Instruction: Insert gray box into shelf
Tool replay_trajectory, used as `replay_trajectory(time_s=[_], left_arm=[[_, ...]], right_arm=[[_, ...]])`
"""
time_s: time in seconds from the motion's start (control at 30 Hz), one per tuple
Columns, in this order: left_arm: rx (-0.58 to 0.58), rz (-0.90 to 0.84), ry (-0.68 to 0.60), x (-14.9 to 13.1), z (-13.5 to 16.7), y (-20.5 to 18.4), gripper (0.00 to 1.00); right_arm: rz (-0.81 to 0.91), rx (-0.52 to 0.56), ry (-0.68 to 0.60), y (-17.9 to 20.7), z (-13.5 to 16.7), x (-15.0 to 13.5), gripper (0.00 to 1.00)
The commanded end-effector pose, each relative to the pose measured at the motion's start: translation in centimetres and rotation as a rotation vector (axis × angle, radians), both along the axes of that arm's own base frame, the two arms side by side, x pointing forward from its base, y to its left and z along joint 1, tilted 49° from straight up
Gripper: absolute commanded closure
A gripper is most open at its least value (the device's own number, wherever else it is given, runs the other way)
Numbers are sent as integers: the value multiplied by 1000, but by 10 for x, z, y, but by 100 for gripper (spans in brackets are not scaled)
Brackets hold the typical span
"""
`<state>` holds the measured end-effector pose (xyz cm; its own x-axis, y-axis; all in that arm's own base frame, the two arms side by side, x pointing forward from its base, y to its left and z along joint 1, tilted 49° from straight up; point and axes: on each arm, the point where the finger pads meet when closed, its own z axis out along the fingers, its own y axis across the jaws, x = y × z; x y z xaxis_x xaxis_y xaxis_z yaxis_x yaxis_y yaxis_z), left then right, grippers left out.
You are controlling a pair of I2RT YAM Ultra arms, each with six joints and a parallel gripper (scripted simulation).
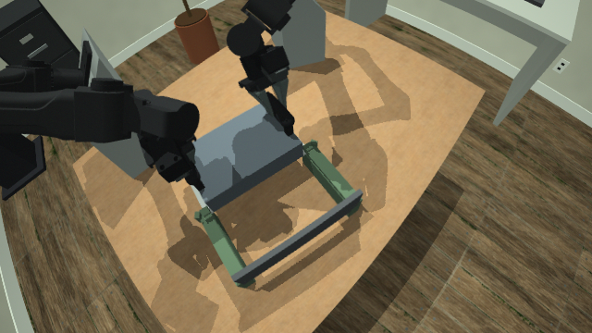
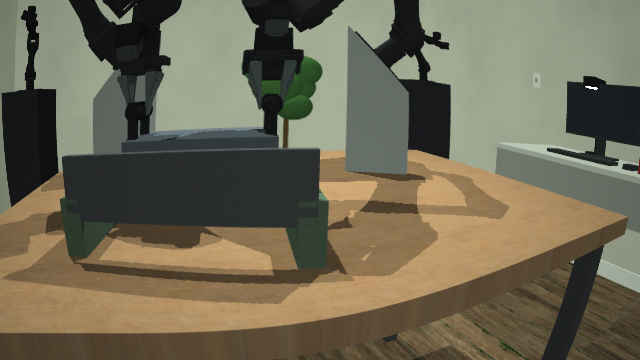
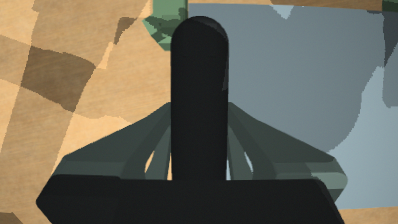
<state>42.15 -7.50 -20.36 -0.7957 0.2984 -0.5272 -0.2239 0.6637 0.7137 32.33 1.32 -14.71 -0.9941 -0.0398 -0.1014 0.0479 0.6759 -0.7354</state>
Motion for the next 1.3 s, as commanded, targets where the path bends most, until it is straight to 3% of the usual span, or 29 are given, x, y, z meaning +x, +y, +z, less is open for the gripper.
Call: replay_trajectory(time_s=[0.0,0.1,0.33,0.63,0.67,0.73,1.0,1.1,1.2,1.27], left_arm=[[-7,-37,-109,32,37,-31,86],[1,-38,-94,32,33,-28,86],[-5,-34,-112,44,40,-30,86],[-13,-32,-116,46,39,-32,86],[0,-29,-89,40,29,-25,86],[5,-31,-80,40,25,-24,86],[-3,-30,-106,55,41,-27,86],[11,-32,-74,49,26,-22,86],[-1,-30,-97,54,35,-26,86],[3,-30,-90,55,34,-25,86]], right_arm=[[40,41,-97,28,13,34,86],[40,14,-45,22,5,25,86],[45,38,-101,29,22,48,86],[40,48,-127,33,21,53,86],[45,11,-47,23,10,38,86],[47,28,-73,28,14,46,86],[48,33,-88,29,16,57,86],[46,28,-76,28,24,59,86],[37,38,-103,30,23,62,86],[45,25,-56,27,10,55,86]])
